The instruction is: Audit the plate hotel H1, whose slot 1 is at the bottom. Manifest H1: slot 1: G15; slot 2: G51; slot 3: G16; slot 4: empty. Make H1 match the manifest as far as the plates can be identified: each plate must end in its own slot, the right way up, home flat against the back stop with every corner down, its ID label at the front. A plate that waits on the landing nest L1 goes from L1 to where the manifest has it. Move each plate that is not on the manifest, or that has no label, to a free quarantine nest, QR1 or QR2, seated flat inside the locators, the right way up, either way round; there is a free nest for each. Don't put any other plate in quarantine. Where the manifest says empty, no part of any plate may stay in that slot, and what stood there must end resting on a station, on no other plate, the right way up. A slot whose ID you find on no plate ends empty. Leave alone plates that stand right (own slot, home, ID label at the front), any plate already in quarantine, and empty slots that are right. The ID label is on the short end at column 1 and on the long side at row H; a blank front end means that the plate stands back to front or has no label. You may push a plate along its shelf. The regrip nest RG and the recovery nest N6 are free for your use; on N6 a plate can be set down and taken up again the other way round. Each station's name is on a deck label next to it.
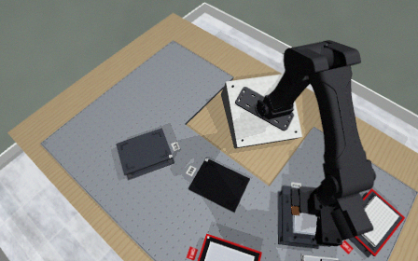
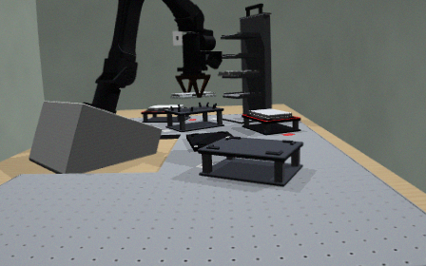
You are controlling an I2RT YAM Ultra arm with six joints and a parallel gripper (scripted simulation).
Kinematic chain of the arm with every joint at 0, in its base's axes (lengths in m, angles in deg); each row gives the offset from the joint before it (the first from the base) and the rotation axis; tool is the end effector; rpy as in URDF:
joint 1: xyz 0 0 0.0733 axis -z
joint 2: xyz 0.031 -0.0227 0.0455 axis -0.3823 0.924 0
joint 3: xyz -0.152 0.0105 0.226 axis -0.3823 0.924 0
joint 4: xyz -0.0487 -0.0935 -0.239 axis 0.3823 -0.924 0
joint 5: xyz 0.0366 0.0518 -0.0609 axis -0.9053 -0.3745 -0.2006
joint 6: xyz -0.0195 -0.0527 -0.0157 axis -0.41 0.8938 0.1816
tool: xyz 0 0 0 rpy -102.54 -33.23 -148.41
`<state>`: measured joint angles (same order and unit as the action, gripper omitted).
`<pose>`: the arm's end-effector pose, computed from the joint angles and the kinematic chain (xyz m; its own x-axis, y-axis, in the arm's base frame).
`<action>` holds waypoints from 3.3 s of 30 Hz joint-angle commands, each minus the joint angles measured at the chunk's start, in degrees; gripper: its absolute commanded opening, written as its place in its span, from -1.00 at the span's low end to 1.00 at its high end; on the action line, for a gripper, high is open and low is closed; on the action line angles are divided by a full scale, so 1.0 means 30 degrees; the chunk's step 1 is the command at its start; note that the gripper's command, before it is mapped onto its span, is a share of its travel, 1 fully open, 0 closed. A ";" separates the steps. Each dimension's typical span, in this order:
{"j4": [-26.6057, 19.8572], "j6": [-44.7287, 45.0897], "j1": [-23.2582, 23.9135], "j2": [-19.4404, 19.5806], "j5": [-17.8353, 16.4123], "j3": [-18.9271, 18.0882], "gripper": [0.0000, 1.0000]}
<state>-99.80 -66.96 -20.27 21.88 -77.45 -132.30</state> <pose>0.1999 0.1844 0.2830 -0.8768 -0.3155 -0.3628 -0.3763 0.9201 0.1093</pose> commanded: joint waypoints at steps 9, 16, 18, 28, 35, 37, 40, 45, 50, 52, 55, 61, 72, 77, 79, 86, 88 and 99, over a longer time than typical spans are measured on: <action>0.0718 0.0026 0.0023 0.0070 -0.0009 0.0212 0.72; 0.0968 0.0033 0.0031 0.0157 -0.0012 0.0374 0.72; 0.1066 0.0037 0.0034 0.0197 -0.0013 0.0432 0.72; 0.1460 0.0048 0.0047 0.0364 -0.0018 0.0658 0.72; 0.1808 0.0059 0.0058 0.0504 -0.0022 0.0867 0.72; 0.1906 0.0061 0.0061 0.0548 -0.0023 0.0922 0.72; 0.2054 0.0066 0.0066 0.0616 -0.0025 0.1001 0.72; 0.2201 0.0070 0.0070 0.0685 -0.0027 0.1079 0.72; 0.2451 0.0077 0.0078 0.0790 -0.0030 0.1225 0.72; 0.2550 0.0080 0.0081 0.0837 -0.0031 0.1276 0.72; 0.2697 0.0084 0.0086 0.0909 -0.0033 0.1351 0.72; 0.2942 0.0091 0.0093 0.1032 -0.0036 0.1474 0.72; 0.3160 0.0096 0.0099 0.1136 -0.0038 0.1588 1.00; 0.3163 0.0096 0.0099 0.1136 -0.0038 0.1590 1.00; 0.3163 0.0096 0.0099 0.1136 -0.0038 0.1590 1.00; 0.2430 0.0077 0.0079 0.0780 -0.0030 0.1212 1.00; 0.1937 0.0064 0.0064 0.0557 -0.0025 0.0942 1.00; -0.0290 -0.0001 -0.0006 -0.0292 0.0003 -0.0435 1.00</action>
<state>-97.88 -66.92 -20.24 21.82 -77.49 -132.41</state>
